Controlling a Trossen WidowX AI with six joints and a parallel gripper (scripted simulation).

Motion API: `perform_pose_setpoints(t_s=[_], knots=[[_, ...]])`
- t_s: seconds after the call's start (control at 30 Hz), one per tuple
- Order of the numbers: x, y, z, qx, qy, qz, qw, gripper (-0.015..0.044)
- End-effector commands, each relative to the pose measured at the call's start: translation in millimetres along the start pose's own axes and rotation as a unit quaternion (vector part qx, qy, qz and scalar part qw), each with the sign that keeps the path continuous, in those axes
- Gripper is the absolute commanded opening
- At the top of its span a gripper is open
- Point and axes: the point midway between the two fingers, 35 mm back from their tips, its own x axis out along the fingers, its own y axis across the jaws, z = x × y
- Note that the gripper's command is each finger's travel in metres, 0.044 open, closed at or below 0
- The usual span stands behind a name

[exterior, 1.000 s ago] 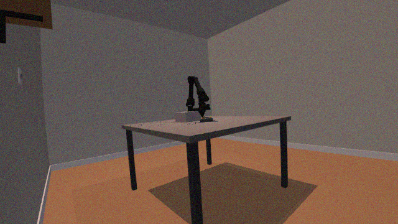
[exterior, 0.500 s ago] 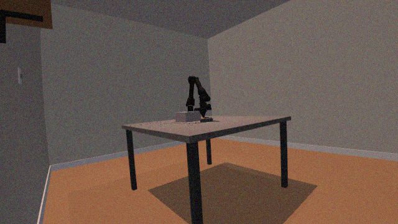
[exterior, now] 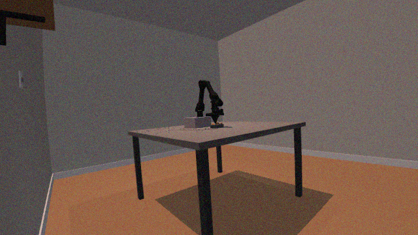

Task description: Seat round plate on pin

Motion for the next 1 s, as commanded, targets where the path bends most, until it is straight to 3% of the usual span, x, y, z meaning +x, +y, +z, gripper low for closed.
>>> perform_pose_setpoints(t_s=[0.0,0.97], knots=[[0,6,7,0.000,0.000,0.003,1.000,0.0000],[-2,35,23,0.000,0.000,0.004,1.000,0.0000]])
